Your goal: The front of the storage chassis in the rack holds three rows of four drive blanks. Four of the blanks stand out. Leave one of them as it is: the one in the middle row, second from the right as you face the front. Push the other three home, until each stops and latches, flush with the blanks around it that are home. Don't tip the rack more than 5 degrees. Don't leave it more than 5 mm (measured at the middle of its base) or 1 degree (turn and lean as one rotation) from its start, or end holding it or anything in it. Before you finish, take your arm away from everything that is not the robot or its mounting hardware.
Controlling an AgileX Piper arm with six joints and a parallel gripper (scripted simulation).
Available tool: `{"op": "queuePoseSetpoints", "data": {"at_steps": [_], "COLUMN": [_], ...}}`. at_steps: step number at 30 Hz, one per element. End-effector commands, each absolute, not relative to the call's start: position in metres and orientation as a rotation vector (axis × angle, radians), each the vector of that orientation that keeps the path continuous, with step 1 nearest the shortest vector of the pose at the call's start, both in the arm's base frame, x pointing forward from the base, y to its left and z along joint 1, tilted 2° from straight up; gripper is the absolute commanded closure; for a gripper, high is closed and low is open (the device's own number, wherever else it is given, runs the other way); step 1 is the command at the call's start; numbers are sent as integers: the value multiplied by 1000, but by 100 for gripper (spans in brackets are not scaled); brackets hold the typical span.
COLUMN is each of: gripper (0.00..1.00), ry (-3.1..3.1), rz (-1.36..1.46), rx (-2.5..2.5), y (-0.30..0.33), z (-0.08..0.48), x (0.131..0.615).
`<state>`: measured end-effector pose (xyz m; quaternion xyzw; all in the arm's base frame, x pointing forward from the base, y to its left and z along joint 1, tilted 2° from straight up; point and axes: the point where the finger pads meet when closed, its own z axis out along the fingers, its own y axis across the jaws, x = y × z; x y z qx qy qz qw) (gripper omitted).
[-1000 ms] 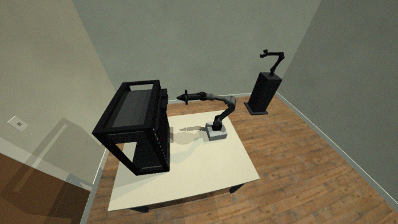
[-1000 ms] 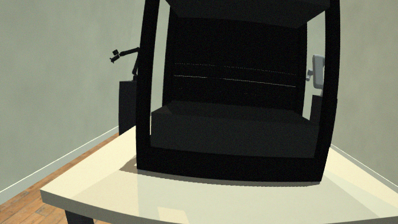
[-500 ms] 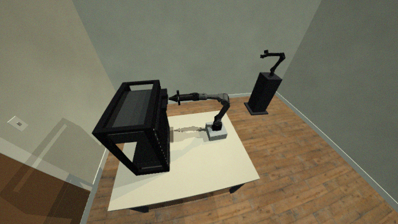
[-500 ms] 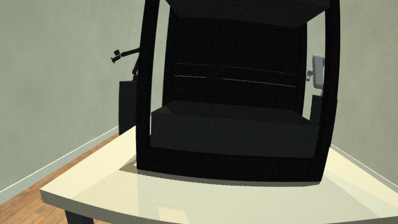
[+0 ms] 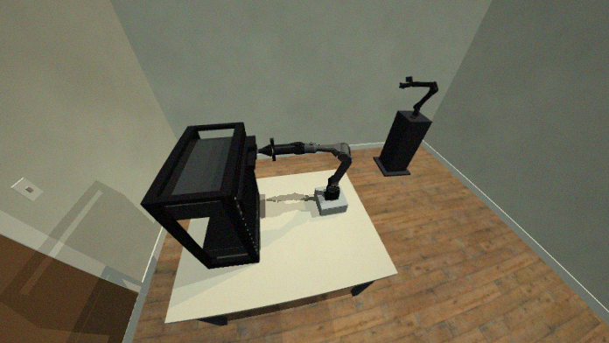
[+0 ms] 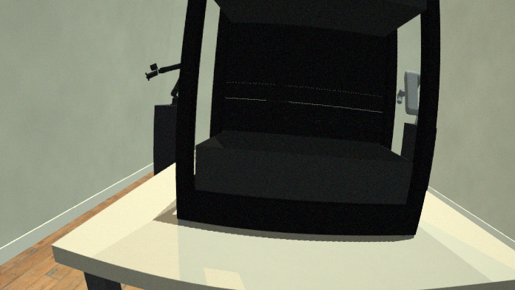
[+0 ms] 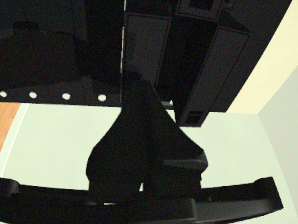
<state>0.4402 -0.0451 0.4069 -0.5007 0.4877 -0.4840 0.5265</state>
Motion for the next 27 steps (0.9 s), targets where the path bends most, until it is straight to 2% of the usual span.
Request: {"op": "queuePoseSetpoints", "data": {"at_steps": [1,27], "gripper": [100,100], "ry": [1165,1165], "rz": [-1159,-1159], "rx": [-1195,-1195], "y": [-45,-45], "z": [408,407], "x": [440,459]}}
